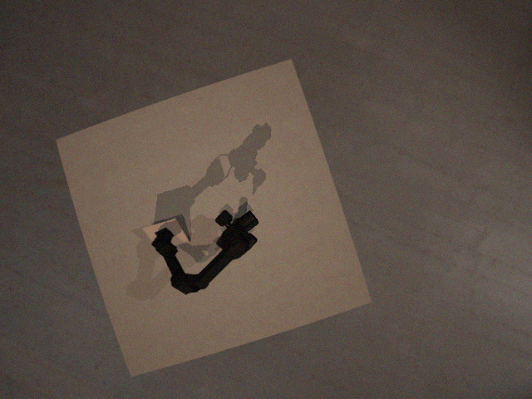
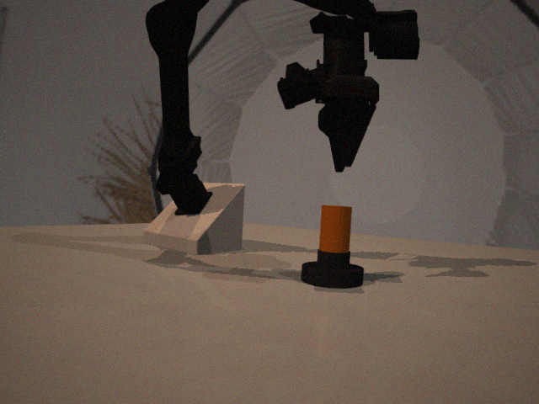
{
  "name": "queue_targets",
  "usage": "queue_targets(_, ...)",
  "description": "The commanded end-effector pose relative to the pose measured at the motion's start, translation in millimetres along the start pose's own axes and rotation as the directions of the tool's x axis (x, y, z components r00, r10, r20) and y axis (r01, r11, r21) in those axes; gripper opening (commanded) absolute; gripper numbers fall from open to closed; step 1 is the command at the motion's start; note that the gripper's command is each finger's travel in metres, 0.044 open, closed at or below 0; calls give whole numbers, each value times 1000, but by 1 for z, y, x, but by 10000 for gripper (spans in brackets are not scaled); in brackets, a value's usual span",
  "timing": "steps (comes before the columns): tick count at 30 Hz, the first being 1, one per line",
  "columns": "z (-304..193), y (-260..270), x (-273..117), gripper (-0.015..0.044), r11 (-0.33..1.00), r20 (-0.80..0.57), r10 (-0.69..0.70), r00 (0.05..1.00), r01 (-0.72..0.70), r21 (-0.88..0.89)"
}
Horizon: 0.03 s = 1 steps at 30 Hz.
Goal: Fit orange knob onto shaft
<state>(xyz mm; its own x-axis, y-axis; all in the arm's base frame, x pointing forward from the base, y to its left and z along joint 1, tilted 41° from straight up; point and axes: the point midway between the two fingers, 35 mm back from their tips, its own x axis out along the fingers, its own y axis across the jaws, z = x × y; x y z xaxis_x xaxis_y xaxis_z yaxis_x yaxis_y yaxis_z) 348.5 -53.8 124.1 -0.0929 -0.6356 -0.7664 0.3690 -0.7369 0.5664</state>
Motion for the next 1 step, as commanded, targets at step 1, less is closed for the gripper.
queue_targets(1, -1, -2, 2, 440, 1000, 14, -9, 1000, 9, 1)
